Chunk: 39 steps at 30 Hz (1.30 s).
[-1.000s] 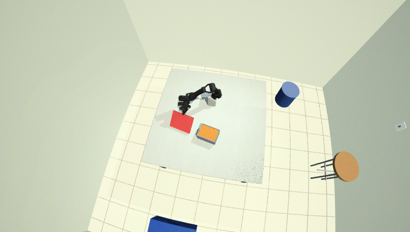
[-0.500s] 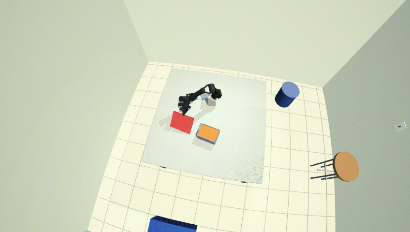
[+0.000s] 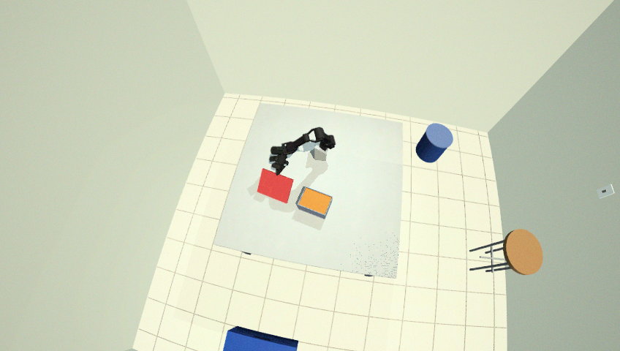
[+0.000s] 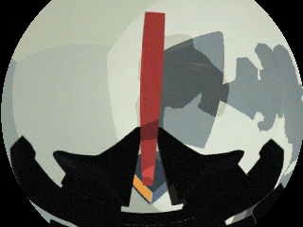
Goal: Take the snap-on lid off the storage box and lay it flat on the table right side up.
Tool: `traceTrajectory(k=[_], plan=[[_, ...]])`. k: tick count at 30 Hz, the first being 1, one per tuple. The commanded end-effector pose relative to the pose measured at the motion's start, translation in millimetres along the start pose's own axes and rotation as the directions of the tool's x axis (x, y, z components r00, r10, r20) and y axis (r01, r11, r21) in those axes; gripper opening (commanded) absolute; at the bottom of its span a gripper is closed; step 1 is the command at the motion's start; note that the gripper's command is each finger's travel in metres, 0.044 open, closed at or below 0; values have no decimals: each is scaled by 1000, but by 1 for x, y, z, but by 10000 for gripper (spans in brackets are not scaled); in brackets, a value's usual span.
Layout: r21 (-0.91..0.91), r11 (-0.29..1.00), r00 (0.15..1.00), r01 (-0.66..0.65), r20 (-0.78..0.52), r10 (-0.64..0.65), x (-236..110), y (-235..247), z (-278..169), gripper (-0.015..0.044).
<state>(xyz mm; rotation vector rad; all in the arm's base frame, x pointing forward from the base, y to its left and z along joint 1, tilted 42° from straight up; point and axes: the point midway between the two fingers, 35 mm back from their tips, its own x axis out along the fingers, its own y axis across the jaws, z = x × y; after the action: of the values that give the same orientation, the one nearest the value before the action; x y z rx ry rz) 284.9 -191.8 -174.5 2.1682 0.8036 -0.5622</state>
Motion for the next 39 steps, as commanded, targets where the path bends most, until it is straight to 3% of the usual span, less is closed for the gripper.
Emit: traceTrajectory(k=[1,39], plan=[[5,1000,1000,1,1,-1,2,-3,0,0],[5,1000,1000,0,0,0,22,-27,0,0]])
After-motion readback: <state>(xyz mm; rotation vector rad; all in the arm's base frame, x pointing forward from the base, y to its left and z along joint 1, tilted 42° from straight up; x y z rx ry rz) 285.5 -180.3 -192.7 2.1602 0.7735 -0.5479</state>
